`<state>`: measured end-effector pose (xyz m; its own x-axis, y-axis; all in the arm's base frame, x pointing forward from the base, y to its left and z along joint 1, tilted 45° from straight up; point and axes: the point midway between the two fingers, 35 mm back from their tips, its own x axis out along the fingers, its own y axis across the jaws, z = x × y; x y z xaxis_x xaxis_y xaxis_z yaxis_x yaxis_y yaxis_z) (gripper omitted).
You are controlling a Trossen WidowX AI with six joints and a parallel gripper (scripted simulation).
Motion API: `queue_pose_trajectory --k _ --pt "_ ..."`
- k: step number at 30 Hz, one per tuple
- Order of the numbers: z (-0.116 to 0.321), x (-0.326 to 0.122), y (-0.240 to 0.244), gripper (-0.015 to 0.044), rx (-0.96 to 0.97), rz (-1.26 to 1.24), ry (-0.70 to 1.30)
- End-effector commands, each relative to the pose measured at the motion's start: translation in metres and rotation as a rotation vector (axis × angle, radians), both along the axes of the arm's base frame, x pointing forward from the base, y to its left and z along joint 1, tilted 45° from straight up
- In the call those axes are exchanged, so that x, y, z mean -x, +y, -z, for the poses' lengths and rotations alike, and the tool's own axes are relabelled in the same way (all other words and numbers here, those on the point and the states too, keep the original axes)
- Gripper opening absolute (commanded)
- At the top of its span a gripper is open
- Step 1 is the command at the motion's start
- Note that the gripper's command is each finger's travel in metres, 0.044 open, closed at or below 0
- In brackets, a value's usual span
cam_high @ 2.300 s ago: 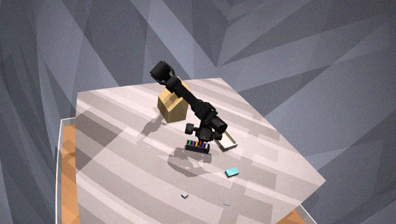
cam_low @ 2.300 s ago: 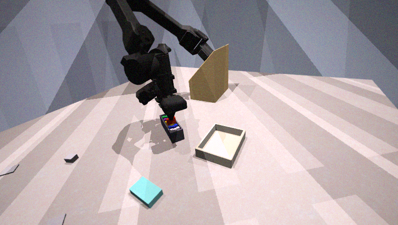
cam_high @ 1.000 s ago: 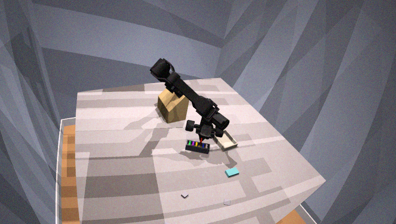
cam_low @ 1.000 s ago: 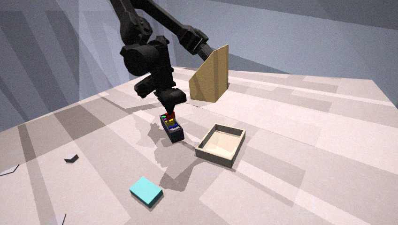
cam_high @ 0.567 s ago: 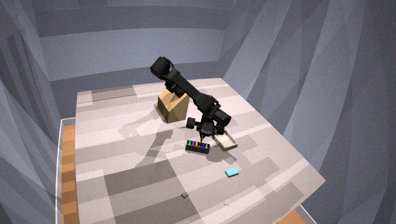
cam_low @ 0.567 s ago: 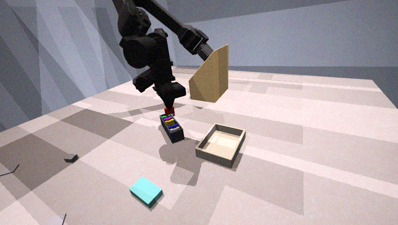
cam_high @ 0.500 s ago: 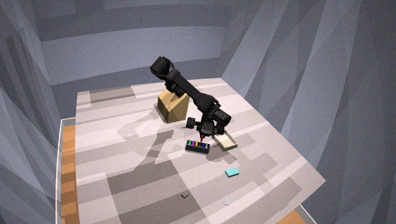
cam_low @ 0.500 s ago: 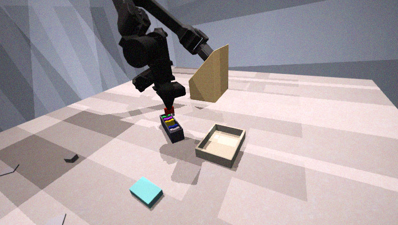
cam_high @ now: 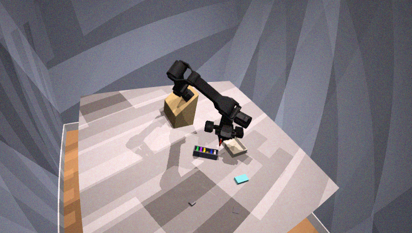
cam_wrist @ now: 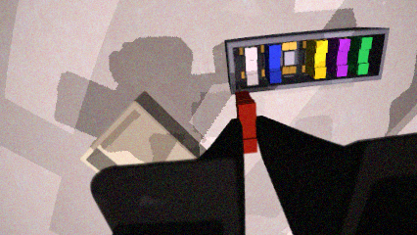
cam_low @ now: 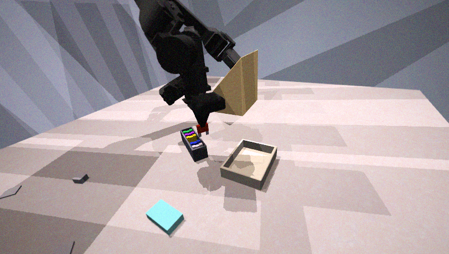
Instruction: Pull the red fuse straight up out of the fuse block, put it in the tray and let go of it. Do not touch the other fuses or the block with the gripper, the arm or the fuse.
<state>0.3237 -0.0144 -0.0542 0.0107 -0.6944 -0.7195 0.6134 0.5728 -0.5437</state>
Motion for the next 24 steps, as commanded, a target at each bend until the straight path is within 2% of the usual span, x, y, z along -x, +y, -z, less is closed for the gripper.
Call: queue_pose_trajectory --k 1,19,24 --pt "0.018 -0.002 0.018 0.0 -0.004 0.001 0.008" --pt "0.089 0.005 0.086 0.0 0.003 0.005 0.006" --pt "0.092 0.006 0.089 0.0 0.004 0.005 0.006"
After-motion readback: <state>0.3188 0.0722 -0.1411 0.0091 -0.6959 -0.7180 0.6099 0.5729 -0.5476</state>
